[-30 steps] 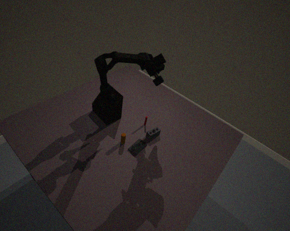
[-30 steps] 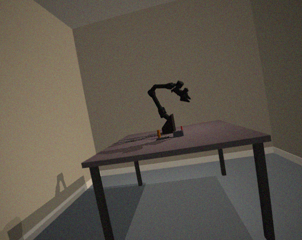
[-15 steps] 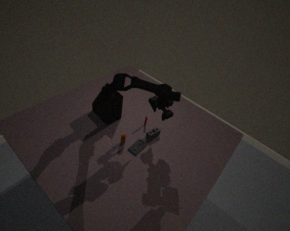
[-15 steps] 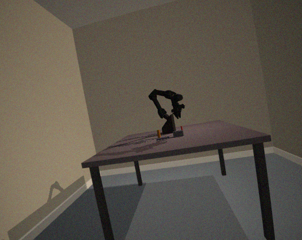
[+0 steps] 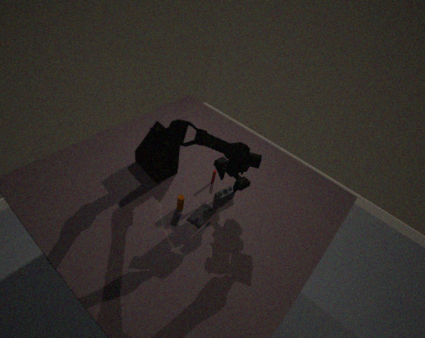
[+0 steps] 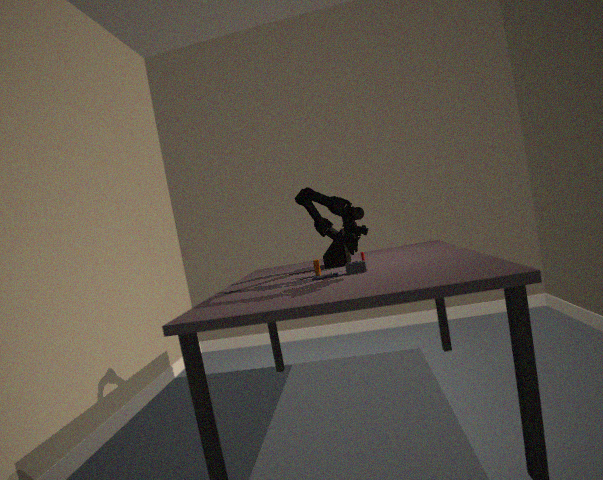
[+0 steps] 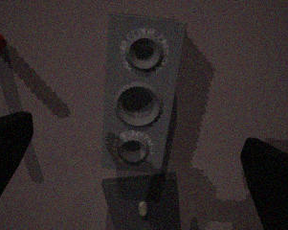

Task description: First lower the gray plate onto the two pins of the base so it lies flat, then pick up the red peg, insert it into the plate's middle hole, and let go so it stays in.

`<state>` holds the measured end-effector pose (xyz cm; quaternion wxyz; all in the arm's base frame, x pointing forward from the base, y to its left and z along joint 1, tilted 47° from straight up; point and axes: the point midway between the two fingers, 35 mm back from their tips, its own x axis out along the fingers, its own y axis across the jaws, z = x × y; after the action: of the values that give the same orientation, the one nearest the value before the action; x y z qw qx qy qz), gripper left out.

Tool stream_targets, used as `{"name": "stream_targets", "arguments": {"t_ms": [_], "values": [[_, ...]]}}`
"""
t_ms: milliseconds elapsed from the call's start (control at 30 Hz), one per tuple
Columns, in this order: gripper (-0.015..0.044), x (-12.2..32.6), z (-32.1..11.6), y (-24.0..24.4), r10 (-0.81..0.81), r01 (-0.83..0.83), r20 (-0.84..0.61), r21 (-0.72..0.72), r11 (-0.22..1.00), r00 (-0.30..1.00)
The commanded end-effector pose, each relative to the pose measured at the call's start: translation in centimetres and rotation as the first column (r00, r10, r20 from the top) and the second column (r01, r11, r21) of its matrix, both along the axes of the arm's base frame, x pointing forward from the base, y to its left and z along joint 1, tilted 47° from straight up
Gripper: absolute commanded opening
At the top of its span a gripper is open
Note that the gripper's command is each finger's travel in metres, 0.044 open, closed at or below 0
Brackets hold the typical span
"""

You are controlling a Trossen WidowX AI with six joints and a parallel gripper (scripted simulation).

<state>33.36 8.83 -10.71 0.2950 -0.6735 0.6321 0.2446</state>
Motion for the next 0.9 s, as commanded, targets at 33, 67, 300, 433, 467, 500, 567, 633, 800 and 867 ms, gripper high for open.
{"name": "stream_targets", "arguments": {"t_ms": [33,67,300,433,467,500,567,633,800,867], "values": [[0.044,-0.1,-0.9,-1.0,0.008,-0.008,-0.006,-0.008,1.0,1.0],[0.044,-0.1,-1.1,-1.3,0.008,-0.008,-0.006,-0.008,1.0,1.0],[0.044,0.1,-1.7,-2.3,0.008,-0.008,-0.006,-0.009,1.0,1.0],[0.044,0.1,-2.1,-2.6,0.006,-0.006,-0.007,-0.008,1.0,1.0],[0.044,0.1,-2.2,-2.7,0.006,-0.006,-0.007,-0.008,1.0,1.0],[0.044,0.2,-2.3,-2.9,0.005,-0.006,-0.007,-0.008,1.0,1.0],[0.044,0.2,-2.5,-3.1,0.005,-0.006,-0.007,-0.008,1.0,1.0],[0.044,0.2,-2.8,-3.3,0.006,-0.006,-0.007,-0.008,1.0,1.0],[0.044,0.3,-3.3,-3.9,0.006,-0.006,-0.007,-0.009,1.0,1.0],[0.044,0.3,-3.5,-4.1,0.007,-0.007,-0.007,-0.009,1.0,1.0]]}}
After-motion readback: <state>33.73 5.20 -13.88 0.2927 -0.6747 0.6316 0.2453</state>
